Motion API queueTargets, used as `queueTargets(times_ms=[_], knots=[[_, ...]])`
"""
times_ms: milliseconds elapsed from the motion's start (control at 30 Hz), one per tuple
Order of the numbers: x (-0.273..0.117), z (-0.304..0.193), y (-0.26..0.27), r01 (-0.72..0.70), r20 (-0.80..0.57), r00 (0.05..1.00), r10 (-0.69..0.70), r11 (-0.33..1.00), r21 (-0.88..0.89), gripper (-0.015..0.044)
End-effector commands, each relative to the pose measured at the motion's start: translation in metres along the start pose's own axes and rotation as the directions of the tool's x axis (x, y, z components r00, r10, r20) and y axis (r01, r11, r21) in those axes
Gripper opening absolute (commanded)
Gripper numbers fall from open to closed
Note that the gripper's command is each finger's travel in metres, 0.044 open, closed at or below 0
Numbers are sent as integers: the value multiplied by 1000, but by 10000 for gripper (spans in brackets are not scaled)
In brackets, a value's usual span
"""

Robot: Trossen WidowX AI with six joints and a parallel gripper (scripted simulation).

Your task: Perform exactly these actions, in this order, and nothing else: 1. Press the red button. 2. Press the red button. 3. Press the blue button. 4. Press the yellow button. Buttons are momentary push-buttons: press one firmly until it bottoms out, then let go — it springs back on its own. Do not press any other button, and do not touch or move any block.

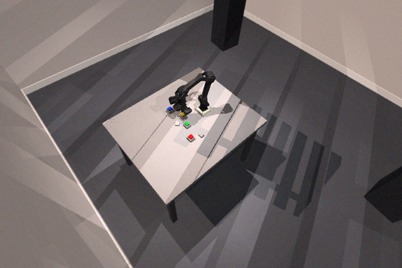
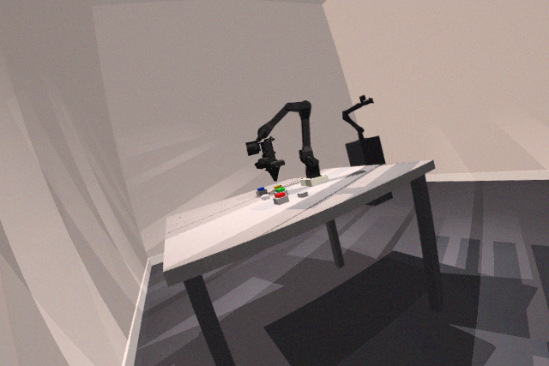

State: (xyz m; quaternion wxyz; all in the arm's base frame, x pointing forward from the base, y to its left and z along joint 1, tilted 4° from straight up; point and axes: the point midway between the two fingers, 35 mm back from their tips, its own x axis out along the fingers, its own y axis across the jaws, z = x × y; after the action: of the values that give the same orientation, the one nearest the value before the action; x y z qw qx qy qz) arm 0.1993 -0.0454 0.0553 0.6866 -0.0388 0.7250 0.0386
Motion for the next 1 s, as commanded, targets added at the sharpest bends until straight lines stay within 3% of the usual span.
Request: queueTargets(times_ms=[0,967], knots=[[9,-1,1,-6,-6,1000,6,1000,4,20],[34,-2,2,-6,-6,1000,6,1000,4,20]])
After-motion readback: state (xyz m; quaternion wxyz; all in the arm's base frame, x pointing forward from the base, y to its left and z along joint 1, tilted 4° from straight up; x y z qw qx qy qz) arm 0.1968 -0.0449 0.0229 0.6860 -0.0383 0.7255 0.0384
